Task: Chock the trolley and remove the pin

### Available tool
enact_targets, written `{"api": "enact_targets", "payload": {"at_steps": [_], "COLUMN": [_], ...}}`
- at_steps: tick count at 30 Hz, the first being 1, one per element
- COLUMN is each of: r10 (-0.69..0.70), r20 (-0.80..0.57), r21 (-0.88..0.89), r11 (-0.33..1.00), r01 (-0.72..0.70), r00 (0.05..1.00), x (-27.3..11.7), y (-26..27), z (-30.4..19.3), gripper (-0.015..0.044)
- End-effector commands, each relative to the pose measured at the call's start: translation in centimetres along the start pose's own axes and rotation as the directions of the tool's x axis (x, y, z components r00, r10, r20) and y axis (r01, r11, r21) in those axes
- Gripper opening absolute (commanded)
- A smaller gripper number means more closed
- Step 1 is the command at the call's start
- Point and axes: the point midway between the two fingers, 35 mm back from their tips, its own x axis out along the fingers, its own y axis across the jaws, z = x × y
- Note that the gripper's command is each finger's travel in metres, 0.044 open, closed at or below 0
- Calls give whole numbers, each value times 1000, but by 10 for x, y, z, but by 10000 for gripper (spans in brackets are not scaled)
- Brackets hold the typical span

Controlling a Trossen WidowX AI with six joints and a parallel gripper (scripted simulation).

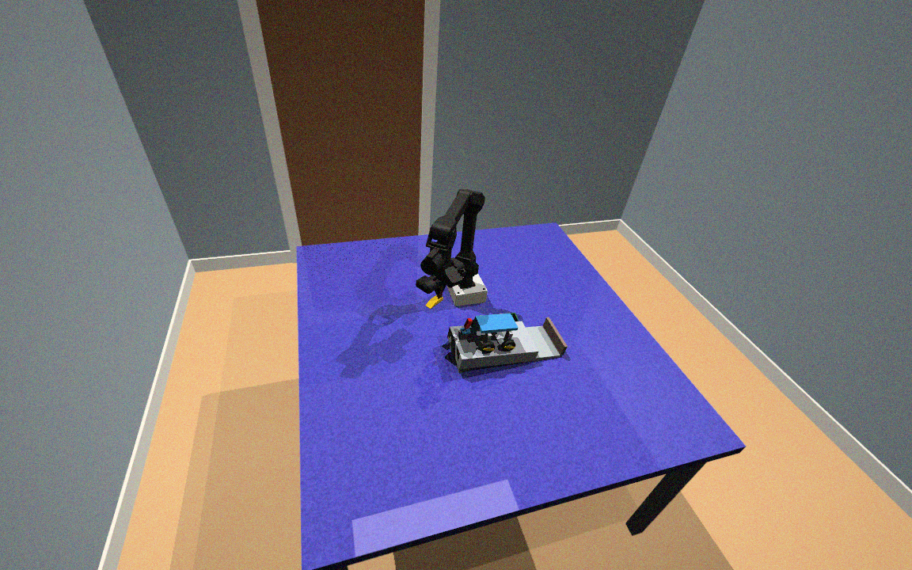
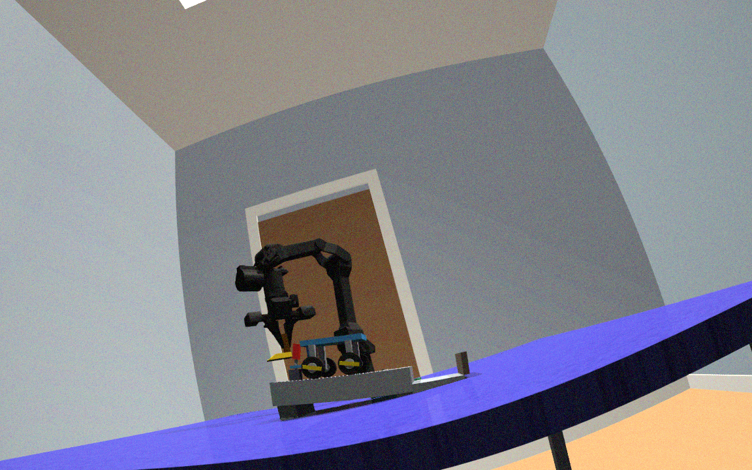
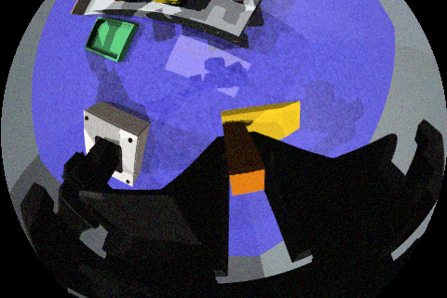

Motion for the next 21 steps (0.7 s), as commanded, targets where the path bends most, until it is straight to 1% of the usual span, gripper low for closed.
{"api": "enact_targets", "payload": {"at_steps": [1,7,14,21], "r10": [2,2,2,2], "r20": [2,3,3,3], "r21": [125,324,534,552], "r11": [992,946,846,834], "r01": [-3,-3,-4,-4], "r00": [1000,1000,1000,1000], "x": [0,0,0,0], "y": [0,0,0,1], "z": [0,0,0,1], "gripper": [0,0,0,0]}}
